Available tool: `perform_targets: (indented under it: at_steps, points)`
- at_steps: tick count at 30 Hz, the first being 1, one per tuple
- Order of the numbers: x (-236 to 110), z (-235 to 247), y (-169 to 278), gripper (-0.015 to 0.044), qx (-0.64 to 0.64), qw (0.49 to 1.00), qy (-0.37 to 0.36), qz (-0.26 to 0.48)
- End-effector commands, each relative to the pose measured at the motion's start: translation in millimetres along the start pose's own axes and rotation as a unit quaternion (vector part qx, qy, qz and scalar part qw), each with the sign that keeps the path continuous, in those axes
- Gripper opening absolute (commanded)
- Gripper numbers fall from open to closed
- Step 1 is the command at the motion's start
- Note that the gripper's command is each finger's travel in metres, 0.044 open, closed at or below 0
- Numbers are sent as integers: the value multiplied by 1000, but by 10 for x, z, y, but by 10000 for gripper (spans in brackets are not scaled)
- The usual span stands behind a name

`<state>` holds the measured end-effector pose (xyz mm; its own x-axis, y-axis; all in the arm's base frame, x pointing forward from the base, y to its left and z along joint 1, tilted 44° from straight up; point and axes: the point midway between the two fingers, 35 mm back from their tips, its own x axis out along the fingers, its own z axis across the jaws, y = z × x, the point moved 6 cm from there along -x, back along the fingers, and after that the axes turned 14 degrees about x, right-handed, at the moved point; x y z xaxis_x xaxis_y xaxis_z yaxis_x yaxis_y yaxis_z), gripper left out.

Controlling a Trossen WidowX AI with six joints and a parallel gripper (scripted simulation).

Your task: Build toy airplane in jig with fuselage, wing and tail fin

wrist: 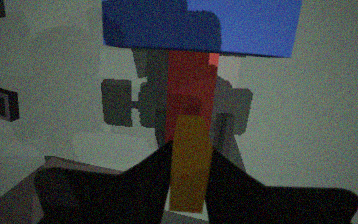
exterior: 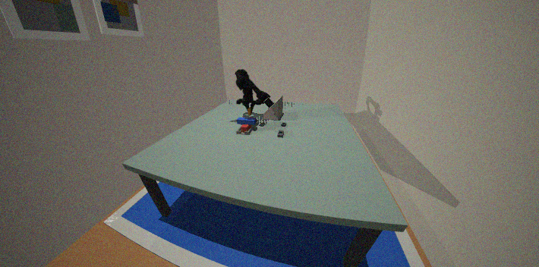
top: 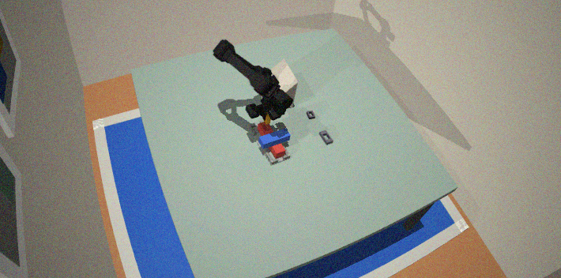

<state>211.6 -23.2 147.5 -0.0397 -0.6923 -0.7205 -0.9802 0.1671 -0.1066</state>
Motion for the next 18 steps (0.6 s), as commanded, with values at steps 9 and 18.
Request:
perform_targets:
  at_steps: [9, 18]
  points:
    - [185, -6, -2, 65, -1, 1000, 1, -1]
    - [328, -13, 3, 65, -1, 1000, 3, -1]
